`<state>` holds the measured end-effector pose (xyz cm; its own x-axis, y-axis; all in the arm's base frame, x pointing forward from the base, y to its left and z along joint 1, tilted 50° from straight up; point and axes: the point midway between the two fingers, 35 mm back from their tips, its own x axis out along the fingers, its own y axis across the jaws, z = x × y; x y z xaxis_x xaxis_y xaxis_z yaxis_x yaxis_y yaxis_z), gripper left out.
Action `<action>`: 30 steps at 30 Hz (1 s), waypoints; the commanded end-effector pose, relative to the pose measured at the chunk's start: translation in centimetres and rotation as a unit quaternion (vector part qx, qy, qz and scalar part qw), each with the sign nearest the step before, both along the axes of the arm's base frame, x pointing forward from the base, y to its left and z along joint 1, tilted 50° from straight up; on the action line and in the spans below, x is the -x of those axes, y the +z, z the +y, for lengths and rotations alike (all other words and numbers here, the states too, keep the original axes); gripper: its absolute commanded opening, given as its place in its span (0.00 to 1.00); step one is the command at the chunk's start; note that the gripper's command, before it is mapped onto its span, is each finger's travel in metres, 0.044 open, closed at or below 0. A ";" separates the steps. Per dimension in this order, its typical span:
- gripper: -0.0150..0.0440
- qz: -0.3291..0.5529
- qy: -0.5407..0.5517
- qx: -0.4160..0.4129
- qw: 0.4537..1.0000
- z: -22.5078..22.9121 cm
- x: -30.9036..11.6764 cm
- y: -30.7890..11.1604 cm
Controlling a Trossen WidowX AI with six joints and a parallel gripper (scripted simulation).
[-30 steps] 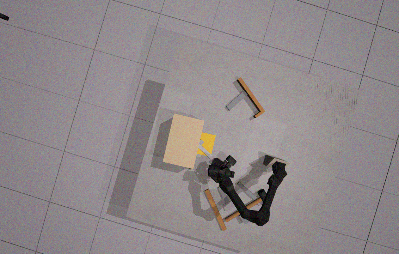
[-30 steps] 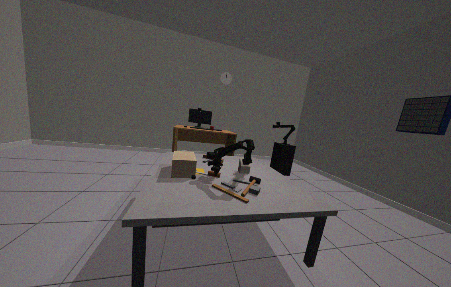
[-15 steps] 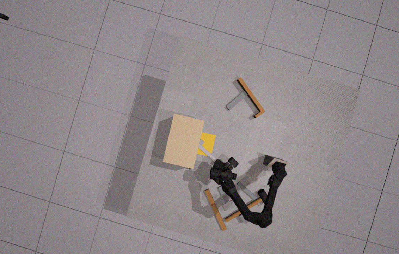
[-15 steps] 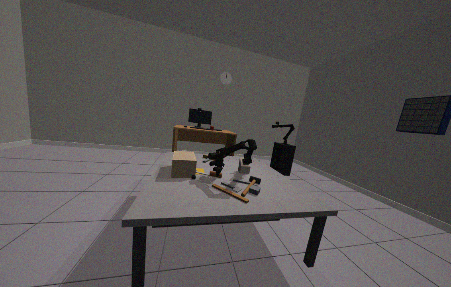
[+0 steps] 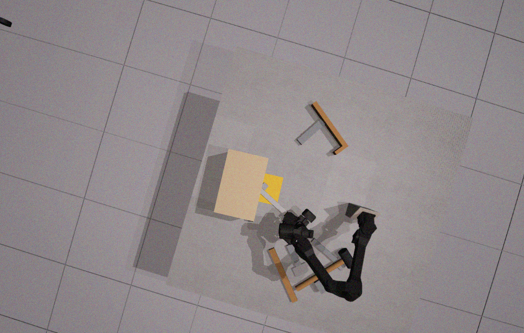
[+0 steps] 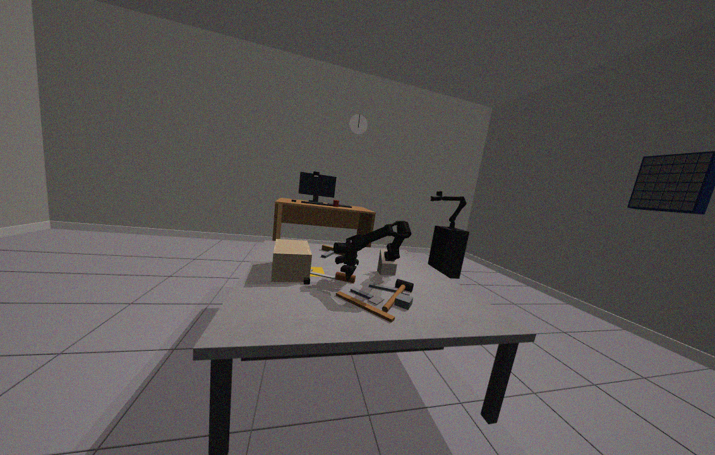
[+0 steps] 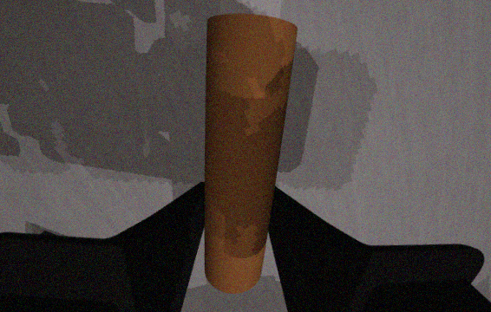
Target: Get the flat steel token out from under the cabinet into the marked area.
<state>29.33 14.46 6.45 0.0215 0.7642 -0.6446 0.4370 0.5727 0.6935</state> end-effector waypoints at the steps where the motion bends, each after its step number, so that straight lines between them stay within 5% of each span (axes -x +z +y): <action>1: 0.25 0.002 0.001 0.002 1.000 0.3 0.8 0.2; 30: 0.25 0.002 0.001 0.002 1.000 1.5 3.7 1.5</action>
